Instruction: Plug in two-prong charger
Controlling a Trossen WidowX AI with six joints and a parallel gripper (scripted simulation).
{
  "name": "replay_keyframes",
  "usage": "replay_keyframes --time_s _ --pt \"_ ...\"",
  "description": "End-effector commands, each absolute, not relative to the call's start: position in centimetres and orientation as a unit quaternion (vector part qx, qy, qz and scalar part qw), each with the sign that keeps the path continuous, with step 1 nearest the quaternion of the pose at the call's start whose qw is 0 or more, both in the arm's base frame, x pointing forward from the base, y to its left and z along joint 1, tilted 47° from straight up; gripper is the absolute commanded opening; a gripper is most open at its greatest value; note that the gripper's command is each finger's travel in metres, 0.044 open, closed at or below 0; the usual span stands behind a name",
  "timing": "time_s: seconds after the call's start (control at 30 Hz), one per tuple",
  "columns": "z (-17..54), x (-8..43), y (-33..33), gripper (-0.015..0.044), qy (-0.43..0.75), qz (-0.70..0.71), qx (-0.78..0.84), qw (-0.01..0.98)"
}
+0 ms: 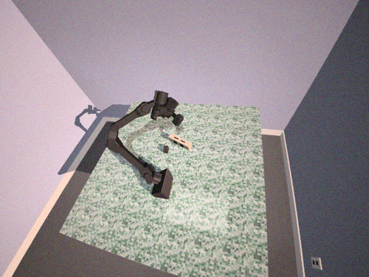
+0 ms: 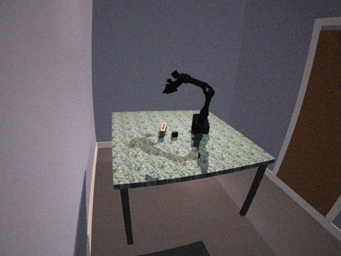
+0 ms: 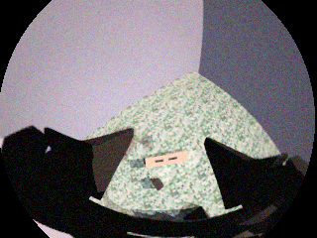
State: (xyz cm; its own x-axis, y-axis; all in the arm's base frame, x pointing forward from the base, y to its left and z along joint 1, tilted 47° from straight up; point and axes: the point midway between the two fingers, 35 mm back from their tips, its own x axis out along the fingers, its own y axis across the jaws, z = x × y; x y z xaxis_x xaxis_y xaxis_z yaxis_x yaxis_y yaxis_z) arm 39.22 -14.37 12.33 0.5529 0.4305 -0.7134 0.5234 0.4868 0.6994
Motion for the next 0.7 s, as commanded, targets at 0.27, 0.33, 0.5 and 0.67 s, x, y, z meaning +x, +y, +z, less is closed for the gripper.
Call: replay_keyframes --time_s 0.27,0.33,0.5,0.67 --pt "9.5 38.9 -6.9 0.044 0.544 0.063 0.434 0.715" --pt "9.1 38.7 -5.8 0.044 0.555 0.079 0.422 0.713" --pt "8.2 38.0 -2.9 0.044 0.579 0.117 0.391 0.706" --pt "7.2 37.1 -0.2 0.044 0.6 0.156 0.36 0.697"
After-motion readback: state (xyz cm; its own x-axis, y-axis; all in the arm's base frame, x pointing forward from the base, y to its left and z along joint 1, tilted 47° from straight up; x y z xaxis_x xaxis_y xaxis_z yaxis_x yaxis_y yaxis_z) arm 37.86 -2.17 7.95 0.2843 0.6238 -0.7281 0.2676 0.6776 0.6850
